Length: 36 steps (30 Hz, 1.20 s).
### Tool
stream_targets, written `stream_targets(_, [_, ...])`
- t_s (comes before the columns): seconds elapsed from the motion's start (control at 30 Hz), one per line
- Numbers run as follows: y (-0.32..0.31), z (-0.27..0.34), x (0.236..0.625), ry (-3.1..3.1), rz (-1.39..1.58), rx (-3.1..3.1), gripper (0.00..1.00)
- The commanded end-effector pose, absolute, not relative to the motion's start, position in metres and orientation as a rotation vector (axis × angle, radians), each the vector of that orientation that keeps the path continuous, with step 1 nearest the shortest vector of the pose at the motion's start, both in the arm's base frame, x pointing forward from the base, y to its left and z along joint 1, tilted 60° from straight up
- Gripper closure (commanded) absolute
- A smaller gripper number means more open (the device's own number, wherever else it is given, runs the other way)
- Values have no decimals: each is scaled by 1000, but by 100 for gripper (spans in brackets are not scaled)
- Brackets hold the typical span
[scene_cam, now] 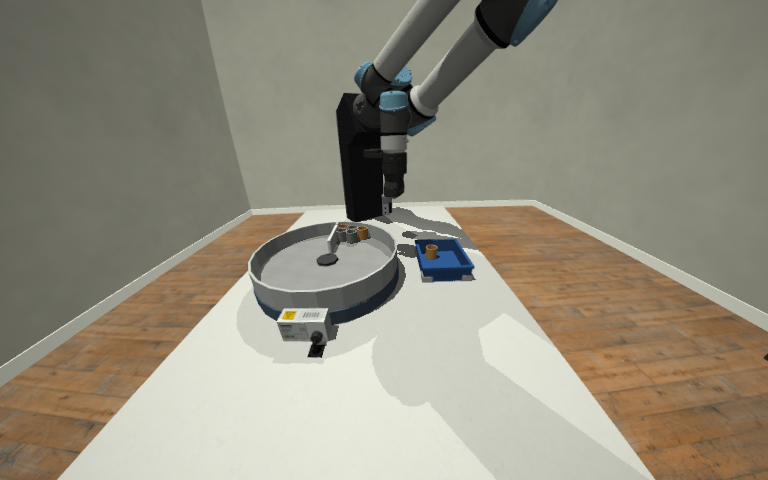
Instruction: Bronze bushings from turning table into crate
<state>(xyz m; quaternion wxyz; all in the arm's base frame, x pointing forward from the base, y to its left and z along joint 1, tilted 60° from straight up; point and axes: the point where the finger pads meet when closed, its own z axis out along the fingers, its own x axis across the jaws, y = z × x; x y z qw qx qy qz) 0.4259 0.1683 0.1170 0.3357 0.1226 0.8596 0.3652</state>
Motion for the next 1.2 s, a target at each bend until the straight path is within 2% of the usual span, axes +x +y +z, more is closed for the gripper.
stream_targets(0.0, [167, 121, 419, 2244, 1004, 437, 55])
stream_targets(0.1, [164, 127, 408, 2238, 1081, 615, 55])
stream_targets(0.5, [164, 127, 408, 2238, 1081, 615, 55])
stream_targets(0.53, [167, 119, 422, 2243, 979, 378, 55])
stream_targets(0.67, [163, 125, 407, 2238, 1081, 615, 55])
stream_targets(1.07, [163, 125, 407, 2238, 1081, 615, 55])
stream_targets(1.1, [167, 118, 422, 2243, 979, 378, 55])
stream_targets(1.17, [165, 121, 415, 2243, 1030, 496, 55])
